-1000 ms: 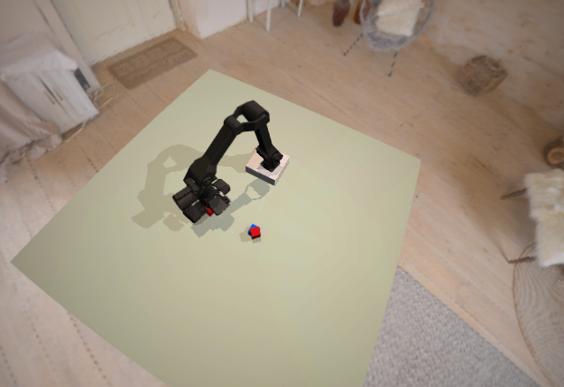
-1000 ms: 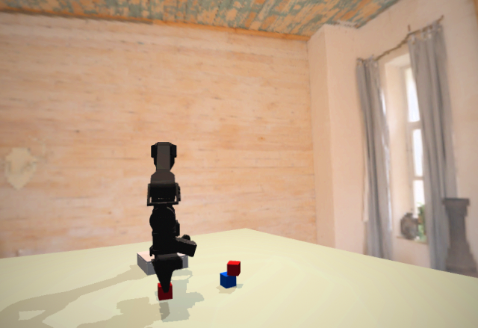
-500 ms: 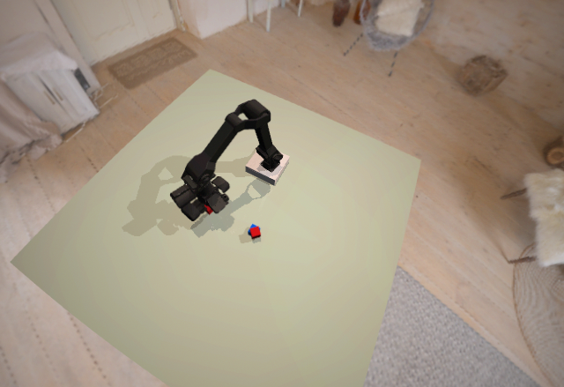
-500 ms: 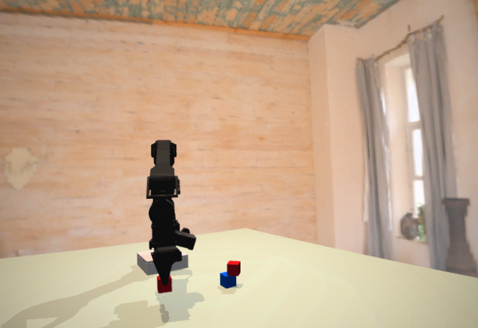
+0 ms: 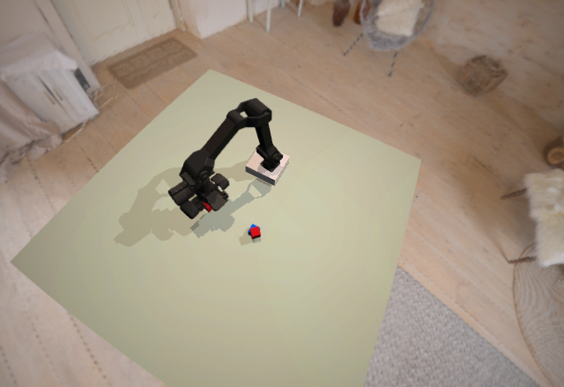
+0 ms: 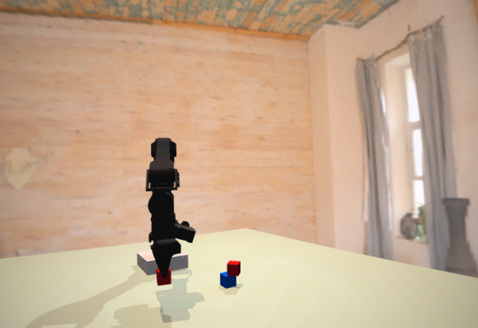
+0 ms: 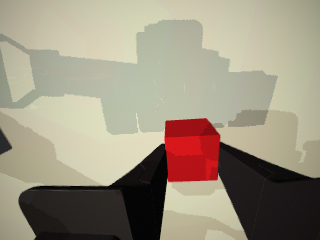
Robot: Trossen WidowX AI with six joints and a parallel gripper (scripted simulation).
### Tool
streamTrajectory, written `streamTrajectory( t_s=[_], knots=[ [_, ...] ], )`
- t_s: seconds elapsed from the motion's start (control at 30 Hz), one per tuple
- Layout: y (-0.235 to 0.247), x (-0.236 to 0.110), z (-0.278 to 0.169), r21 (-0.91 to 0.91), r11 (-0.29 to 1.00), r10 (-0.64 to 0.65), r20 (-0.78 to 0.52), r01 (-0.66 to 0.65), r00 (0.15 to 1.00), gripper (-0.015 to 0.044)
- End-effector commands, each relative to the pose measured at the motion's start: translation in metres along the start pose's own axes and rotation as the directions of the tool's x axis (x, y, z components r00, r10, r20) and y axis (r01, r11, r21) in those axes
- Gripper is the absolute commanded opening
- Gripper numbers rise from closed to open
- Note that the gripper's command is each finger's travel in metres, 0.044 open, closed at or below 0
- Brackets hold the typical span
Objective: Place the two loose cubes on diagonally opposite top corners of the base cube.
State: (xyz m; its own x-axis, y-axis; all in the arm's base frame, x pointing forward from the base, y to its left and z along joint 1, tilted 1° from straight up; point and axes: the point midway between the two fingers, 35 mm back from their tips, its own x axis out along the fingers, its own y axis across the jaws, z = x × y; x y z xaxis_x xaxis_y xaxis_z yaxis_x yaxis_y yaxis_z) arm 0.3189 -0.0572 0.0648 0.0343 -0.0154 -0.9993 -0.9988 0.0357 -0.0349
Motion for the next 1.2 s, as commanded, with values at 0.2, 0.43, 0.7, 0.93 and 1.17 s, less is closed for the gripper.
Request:
streamTrajectory(
  t_s=[0.2, 0.43, 0.7, 0.93, 1.17],
  knots=[
    [-0.002, -0.017, -0.002, 0.001, 1.000, -0.008, -0.005, 0.008, 1.000, 0.0105],
    [-0.001, -0.026, -0.002, 0.003, 1.000, -0.002, -0.004, 0.002, 1.000, 0.0105],
    [0.001, -0.036, -0.002, 0.005, 1.000, 0.004, -0.002, -0.004, 1.000, 0.0105],
    [0.003, -0.045, -0.002, 0.007, 1.000, 0.009, -0.001, -0.009, 1.000, 0.0105],
    [0.005, -0.054, -0.002, 0.008, 1.000, 0.015, 0.000, -0.015, 1.000, 0.0105]
  ],
)
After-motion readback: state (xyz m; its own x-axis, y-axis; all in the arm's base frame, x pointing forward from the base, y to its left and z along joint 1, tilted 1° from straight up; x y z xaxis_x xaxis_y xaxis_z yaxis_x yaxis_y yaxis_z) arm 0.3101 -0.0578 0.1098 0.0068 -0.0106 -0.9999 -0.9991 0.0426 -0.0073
